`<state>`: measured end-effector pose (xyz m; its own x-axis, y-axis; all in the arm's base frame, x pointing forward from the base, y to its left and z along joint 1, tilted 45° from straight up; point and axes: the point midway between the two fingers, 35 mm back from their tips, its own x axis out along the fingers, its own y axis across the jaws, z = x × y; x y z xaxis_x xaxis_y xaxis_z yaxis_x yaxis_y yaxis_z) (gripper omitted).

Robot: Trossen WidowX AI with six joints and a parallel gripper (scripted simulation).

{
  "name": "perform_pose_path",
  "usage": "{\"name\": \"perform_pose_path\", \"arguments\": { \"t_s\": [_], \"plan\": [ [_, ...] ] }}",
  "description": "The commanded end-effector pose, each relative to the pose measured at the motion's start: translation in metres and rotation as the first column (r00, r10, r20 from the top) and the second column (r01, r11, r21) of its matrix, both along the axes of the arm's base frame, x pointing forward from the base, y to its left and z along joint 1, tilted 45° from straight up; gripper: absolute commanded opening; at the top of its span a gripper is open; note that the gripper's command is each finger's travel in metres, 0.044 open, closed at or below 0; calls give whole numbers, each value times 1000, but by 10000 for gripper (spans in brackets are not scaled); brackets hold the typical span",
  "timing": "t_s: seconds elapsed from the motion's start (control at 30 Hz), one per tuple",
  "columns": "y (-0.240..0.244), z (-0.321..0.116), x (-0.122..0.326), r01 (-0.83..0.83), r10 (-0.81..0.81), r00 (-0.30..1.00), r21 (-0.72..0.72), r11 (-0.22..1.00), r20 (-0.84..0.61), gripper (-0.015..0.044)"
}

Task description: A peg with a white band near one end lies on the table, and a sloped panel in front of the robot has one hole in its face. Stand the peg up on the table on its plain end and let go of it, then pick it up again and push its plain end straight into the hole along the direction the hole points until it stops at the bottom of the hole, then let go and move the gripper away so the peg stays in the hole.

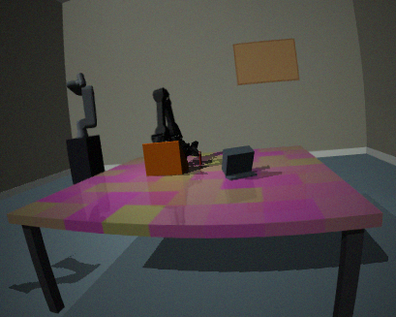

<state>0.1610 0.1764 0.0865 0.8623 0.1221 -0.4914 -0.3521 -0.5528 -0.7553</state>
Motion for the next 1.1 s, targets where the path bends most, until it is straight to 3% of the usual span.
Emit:
{"name": "perform_pose_path", "arguments": {
  "t_s": [0.0, 1.07],
  "plan": [
    [2, -1, -1, 0, 0, 1000, 0, 1000, -1, 51],
    [10, 6, 0, 12, -12, 999, 2, 1000, 37, 51]
  ]
}}
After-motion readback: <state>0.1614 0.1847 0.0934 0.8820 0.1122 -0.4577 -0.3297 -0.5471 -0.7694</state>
